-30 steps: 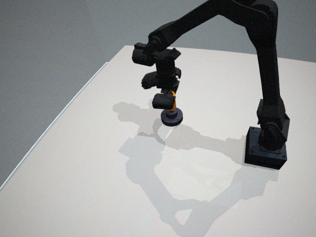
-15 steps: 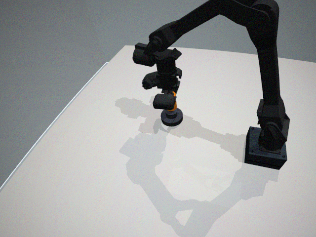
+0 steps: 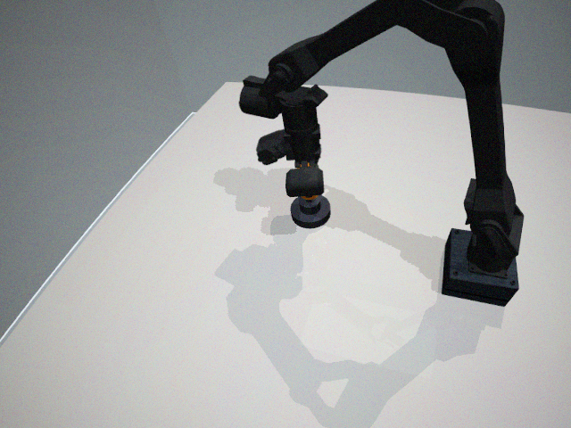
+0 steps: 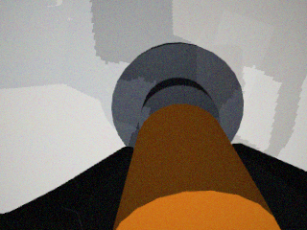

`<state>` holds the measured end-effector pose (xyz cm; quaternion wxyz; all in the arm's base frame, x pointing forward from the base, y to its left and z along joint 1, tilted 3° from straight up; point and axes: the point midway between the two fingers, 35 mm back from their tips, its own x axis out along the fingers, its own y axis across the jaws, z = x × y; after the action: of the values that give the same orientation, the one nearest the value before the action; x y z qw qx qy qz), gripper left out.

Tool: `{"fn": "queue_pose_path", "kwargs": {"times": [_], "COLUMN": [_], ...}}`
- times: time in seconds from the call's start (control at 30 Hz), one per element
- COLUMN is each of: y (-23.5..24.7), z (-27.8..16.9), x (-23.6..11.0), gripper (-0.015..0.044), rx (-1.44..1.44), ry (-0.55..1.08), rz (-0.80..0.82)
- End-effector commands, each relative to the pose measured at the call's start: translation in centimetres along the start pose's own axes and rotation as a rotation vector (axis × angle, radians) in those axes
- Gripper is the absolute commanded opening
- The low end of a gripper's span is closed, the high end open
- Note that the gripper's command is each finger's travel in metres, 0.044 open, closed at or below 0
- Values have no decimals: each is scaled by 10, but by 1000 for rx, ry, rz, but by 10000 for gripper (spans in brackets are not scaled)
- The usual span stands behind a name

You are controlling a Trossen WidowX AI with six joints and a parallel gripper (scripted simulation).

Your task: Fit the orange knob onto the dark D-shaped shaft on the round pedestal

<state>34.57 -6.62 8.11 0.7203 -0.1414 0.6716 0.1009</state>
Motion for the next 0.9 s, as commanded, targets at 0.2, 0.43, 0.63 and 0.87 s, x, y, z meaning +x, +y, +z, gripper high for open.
{"fn": "queue_pose_path", "kwargs": {"times": [0.2,0.43,0.63,0.87], "y": [-2,-1,0,1], "z": [4,4,2,0], "x": [1,3,4,1], "gripper": [0,0,0,0], "rx": [-10,-10,-10,-10], "ry": [-8,-8,-7,-7], "rz": [-1,-1,-1,-1]}}
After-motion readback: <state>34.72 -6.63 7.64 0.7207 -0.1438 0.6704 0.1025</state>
